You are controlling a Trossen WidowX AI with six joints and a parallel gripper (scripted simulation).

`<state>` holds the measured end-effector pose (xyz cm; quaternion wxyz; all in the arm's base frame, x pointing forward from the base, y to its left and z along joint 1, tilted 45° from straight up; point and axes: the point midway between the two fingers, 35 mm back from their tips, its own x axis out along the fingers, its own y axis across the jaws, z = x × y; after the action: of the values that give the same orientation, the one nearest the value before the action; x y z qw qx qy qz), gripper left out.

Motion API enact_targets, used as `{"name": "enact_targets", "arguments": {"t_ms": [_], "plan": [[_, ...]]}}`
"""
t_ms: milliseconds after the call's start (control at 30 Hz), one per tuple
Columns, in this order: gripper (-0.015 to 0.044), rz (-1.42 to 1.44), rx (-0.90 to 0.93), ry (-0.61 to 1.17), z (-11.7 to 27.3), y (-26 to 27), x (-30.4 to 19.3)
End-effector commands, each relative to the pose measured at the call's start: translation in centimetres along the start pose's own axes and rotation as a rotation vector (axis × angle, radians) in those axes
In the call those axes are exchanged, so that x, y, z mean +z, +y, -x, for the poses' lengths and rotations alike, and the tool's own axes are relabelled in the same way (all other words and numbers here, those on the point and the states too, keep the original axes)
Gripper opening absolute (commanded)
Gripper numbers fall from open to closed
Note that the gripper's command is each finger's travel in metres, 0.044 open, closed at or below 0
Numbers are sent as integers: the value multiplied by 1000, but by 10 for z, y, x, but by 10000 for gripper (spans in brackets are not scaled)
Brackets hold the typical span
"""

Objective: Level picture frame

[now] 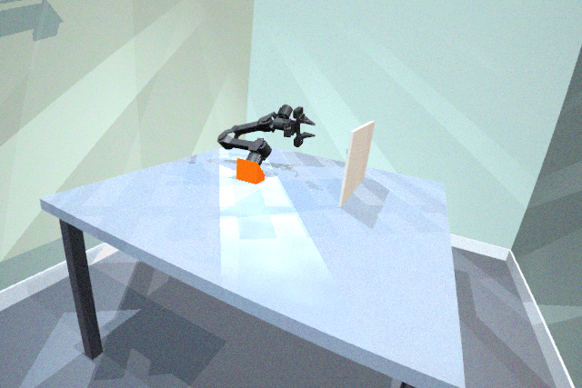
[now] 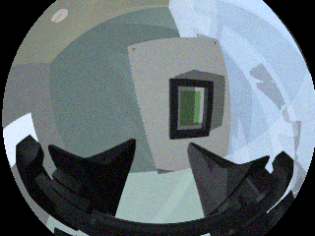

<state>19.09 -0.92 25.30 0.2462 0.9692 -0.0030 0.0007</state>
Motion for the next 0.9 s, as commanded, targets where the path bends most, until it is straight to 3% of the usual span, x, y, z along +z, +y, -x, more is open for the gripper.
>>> {"name": "enact_targets", "arguments": {"t_ms": [0, 867], "plan": [[260, -5, -2, 1, 0, 0, 0], [260, 16, 0, 1, -12, -1, 0]]}}
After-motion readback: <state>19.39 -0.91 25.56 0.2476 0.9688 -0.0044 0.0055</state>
